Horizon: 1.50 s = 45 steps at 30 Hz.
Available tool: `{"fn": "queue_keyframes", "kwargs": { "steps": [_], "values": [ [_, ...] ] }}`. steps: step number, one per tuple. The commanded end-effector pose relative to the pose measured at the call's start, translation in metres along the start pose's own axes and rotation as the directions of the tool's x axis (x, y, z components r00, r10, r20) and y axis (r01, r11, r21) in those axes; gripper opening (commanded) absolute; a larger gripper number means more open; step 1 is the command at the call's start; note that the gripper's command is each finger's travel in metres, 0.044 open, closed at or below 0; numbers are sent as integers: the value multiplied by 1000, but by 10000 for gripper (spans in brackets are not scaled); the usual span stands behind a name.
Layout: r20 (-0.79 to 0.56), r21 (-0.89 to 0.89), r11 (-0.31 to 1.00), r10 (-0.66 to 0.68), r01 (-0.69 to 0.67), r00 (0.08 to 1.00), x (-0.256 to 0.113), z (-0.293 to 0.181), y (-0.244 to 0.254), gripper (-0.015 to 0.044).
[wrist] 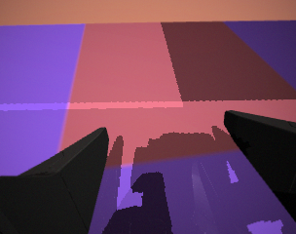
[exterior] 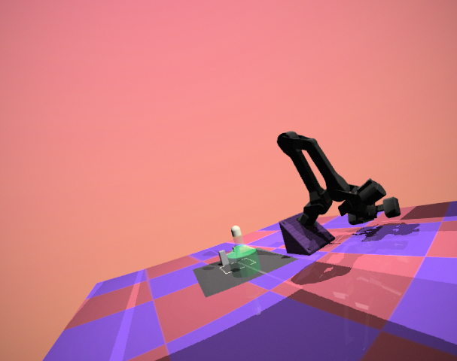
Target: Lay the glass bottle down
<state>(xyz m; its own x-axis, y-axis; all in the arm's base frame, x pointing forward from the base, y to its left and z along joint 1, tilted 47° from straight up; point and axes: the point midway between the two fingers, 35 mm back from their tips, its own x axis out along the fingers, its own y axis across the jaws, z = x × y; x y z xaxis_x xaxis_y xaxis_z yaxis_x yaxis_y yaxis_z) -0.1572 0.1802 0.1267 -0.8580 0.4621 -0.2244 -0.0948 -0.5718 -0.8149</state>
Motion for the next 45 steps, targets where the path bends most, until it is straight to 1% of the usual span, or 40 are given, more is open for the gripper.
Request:
{"fn": "queue_keyframes", "kwargs": {
  "steps": [1, 2, 7, 10, 15, 17, 19, 23, 27, 31, 34, 36, 37, 40, 45],
  "values": [
    [-2, 2, 1000, -2, 2, 1000, 0, 0, -1, 426],
    [-7, 5, 1000, -5, 5, 1000, 0, -1, -2, 440],
    [-66, 48, 998, -48, 51, 997, -3, -10, -22, 440],
    [-78, 98, 993, -65, 72, 995, -5, -11, -33, 440],
    [-203, 178, 964, -158, 195, 966, -21, -34, -71, 440],
    [-272, 164, 953, -206, 256, 940, -34, -44, -87, 440],
    [-277, 167, 942, -238, 290, 931, -38, -42, -101, 440],
    [-355, 206, 900, -298, 385, 886, -53, -55, -123, 440],
    [-476, 242, 816, -371, 525, 797, -82, -77, -150, 440],
    [-594, 249, 702, -434, 667, 677, -119, -98, -175, 440],
    [-669, 182, 637, -479, 749, 569, -155, -109, -189, 440],
    [-715, 153, 605, -477, 781, 510, -175, -118, -192, 440],
    [-713, 133, 599, -495, 789, 496, -180, -115, -197, 440],
    [-742, 111, 585, -489, 803, 458, -193, -121, -196, 440],
    [-825, 16, 546, -467, 838, 320, -236, -140, -192, 440]
  ]
}}
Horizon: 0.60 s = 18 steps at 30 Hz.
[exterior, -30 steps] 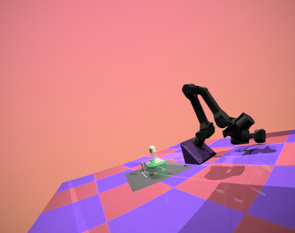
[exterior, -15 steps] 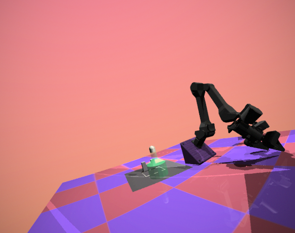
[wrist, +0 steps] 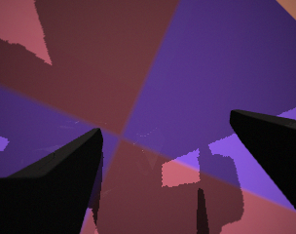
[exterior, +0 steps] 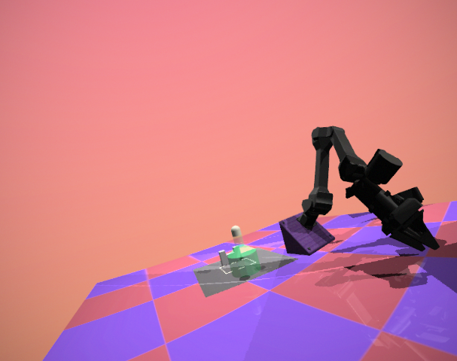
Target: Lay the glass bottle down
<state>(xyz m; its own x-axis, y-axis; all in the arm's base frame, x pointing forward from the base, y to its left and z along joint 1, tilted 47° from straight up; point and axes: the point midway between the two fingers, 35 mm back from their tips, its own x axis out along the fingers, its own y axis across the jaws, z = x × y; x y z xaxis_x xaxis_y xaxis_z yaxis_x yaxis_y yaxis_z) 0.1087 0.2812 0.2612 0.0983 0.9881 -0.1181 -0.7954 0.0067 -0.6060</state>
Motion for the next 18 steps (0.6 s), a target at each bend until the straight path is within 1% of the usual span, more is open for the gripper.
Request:
{"fn": "queue_keyframes", "kwargs": {
  "steps": [1, 4, 9, 13, 18],
  "values": [
    [-87, -9, 998, -68, 68, 994, -3, -22, -24, 440],
    [-173, -15, 997, -77, 76, 982, -7, -47, -37, 440],
    [-389, -3, 997, -76, 81, 918, -33, -117, -66, 440],
    [-527, 48, 995, -48, 86, 848, -68, -170, -83, 440],
    [-649, 140, 983, 3, 116, 761, -124, -226, -92, 440]
  ]
}}
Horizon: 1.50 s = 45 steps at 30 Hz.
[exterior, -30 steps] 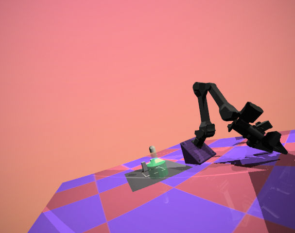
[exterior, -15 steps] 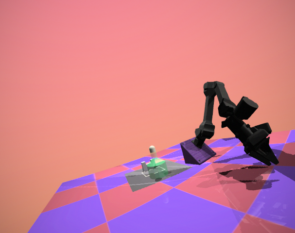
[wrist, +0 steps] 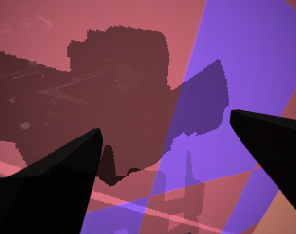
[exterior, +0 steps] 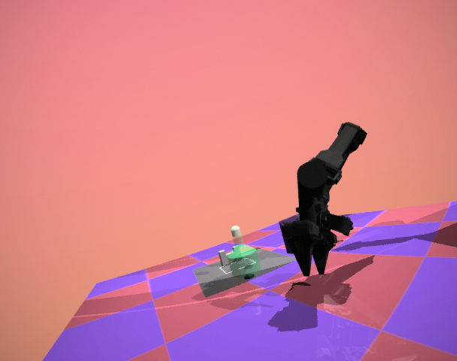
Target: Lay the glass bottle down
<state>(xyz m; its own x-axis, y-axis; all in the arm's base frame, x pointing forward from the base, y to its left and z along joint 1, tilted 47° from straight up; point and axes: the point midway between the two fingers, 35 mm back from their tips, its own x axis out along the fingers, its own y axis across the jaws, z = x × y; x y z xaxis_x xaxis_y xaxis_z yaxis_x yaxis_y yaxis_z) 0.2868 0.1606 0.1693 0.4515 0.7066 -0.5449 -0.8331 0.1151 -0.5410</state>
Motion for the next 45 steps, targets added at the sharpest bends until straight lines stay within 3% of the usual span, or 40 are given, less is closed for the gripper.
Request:
{"fn": "queue_keyframes", "kwargs": {
  "steps": [1, 9, 19, 24, 32, 45],
  "values": [
    [-102, 72, 997, 26, -18, 994, -14, -57, -13, 440],
    [-200, 262, 964, 94, -39, 975, -67, -160, -7, 440],
    [-173, 480, 877, 60, 31, 983, -147, -240, 24, 440],
    [-136, 498, 866, 125, -41, 983, -141, -243, 25, 440],
    [43, 509, 775, 413, -376, 910, -109, -246, 27, 440],
    [46, 508, 771, 420, -383, 906, -110, -254, 32, 440]
  ]
}}
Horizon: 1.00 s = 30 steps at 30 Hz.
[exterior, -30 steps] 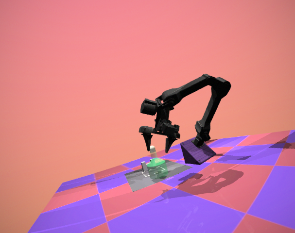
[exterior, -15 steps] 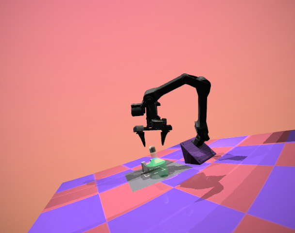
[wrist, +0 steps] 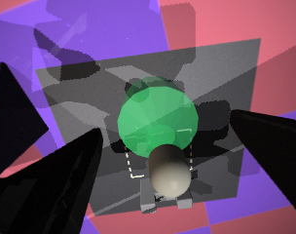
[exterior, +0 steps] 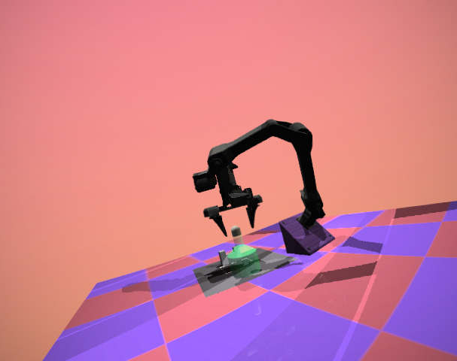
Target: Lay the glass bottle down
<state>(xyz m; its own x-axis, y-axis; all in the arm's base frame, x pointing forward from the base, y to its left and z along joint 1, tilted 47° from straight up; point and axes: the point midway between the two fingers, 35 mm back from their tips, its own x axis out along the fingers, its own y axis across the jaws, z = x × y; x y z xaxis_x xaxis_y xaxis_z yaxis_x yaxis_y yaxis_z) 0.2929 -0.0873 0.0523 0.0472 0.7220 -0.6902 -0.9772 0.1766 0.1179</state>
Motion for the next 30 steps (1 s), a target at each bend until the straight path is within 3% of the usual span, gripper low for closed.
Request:
{"fn": "queue_keyframes", "kwargs": {
  "steps": [1, 23, 30],
  "values": [
    [-3, -3, 1000, 2, -2, 1000, -1, -7, 0, 440],
    [-3, -4, 1000, 2, -2, 1000, -1, -40, 0, 440],
    [-3, -4, 1000, 2, -2, 1000, -1, -40, 0, 256]
  ]
}}
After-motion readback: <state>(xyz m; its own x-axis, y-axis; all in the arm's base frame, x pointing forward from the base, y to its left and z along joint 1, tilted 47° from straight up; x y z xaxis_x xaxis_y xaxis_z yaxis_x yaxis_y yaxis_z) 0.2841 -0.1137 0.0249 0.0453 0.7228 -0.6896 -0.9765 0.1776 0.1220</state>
